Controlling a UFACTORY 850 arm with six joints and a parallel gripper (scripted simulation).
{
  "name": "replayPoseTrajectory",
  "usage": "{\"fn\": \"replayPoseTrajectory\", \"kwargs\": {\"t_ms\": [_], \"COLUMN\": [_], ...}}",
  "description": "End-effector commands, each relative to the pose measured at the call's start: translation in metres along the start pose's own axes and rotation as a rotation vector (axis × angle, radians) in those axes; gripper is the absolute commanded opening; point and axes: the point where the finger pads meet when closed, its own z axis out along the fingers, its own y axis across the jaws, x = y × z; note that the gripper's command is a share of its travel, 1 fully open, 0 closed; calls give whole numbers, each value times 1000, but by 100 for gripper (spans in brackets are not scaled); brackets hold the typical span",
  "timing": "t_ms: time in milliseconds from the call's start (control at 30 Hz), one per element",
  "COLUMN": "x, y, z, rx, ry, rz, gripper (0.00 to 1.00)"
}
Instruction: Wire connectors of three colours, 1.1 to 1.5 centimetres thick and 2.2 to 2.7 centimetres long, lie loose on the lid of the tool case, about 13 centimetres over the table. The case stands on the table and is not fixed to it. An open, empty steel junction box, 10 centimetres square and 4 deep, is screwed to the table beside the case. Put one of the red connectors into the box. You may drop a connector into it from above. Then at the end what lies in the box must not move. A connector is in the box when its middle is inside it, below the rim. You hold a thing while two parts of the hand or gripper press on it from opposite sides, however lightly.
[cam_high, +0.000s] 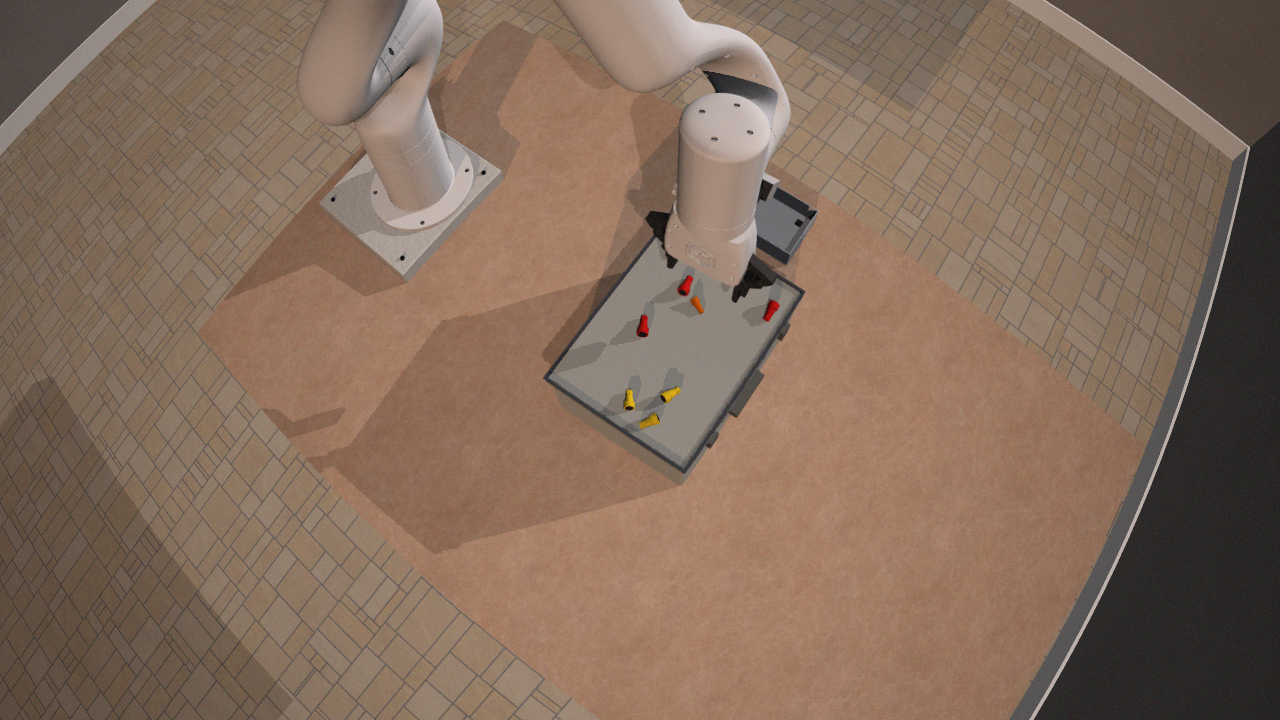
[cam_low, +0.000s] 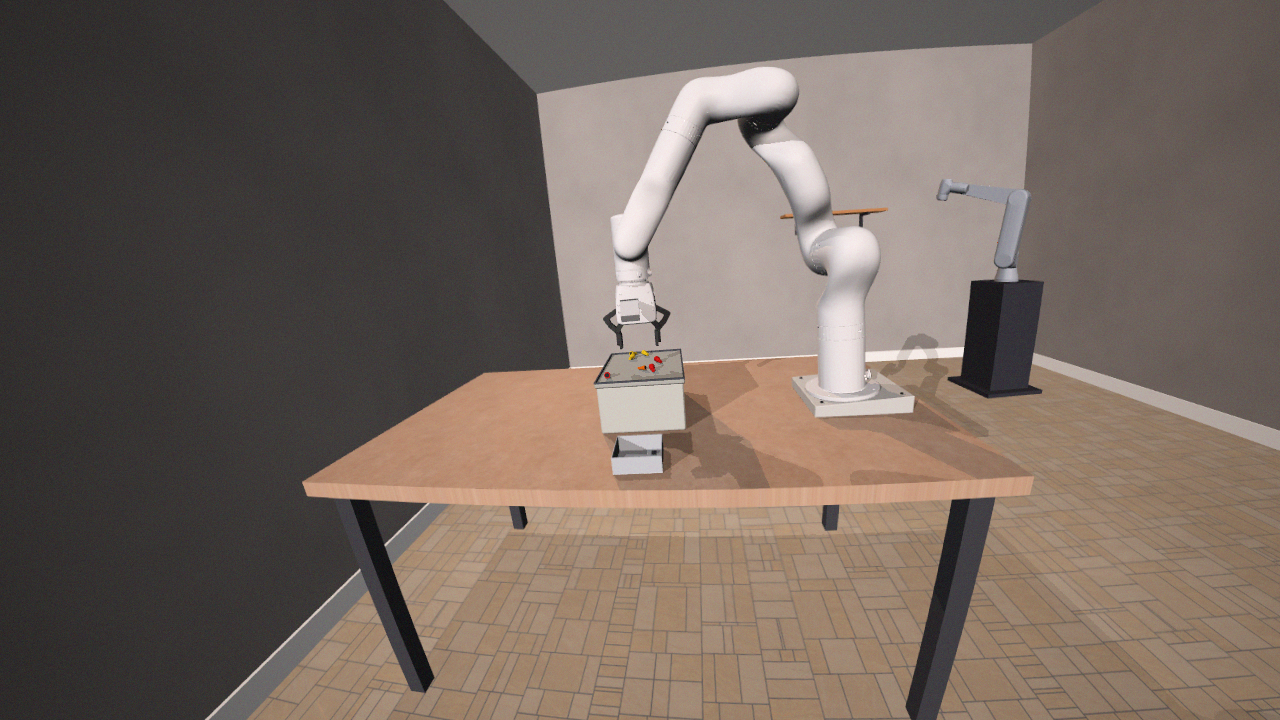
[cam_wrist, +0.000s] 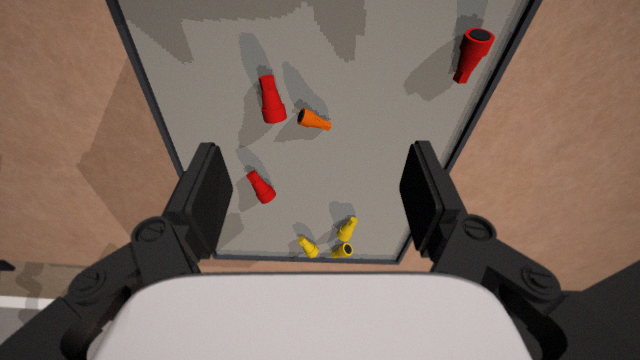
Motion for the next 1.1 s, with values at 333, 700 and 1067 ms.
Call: {"fn": "replayPoseTrajectory", "kwargs": {"t_ms": [333,700,1067], "x": [20,24,24], "y": [71,83,83], "z": [0,0,0], "rx": [-2,-2,-2], "ry": [0,0,0], "rz": [-37,-44,-44], "gripper": [100,100,100]}}
